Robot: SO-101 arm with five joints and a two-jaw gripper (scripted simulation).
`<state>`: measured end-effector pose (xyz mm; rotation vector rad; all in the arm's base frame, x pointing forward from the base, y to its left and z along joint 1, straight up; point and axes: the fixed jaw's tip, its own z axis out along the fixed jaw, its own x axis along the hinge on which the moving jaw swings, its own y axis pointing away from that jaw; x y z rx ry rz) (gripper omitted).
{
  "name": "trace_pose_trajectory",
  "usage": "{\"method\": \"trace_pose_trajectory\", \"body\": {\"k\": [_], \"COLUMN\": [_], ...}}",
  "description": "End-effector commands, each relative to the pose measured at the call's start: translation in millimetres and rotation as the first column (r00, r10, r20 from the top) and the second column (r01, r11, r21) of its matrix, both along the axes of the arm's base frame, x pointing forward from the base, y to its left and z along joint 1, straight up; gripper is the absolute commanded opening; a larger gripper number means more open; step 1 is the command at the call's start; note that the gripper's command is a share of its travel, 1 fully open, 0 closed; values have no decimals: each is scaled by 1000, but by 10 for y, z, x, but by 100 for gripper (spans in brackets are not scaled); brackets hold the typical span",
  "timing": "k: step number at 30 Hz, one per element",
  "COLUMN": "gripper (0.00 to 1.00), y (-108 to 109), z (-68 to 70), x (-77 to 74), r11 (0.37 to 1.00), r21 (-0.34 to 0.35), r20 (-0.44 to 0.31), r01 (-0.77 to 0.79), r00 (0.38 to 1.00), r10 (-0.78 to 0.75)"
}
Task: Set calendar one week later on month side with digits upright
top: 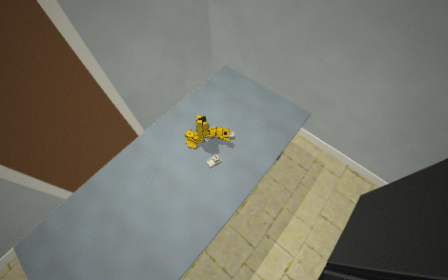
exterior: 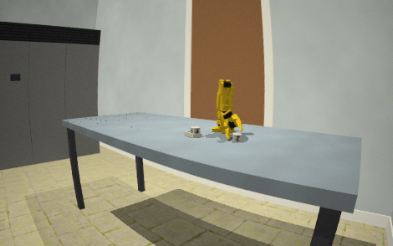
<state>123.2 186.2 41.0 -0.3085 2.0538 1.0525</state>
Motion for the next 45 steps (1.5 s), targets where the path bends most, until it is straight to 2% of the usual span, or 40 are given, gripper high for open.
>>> {"method": "trace_pose_trajectory", "body": {"k": [1, 9, 13, 17, 22, 24, 27, 34, 45], "gripper": [36, 36, 36, 36, 35, 35, 35, 35, 35], "y": [-79, -78, -63, -30, 9, 9, 14, -13, -17], "z": [124, 127, 177, 319, 597, 597, 757, 755, 755], "x": [-62, -62, -52, -30, -4, -4, 2, -4, -5], "r11": [979, 979, 977, 973, 967, 967, 964, 962, 961], "r21": [183, 183, 194, 219, 252, 252, 264, 274, 275], "r20": [-196, -195, -186, -161, -112, -112, -84, -46, -42], "r01": [91, 91, 86, 74, 48, 48, 32, 12, 10], "r00": [979, 979, 981, 986, 994, 994, 996, 999, 999], "r10": [-54, -54, -50, -38, -20, -20, -11, 1, 2]}}
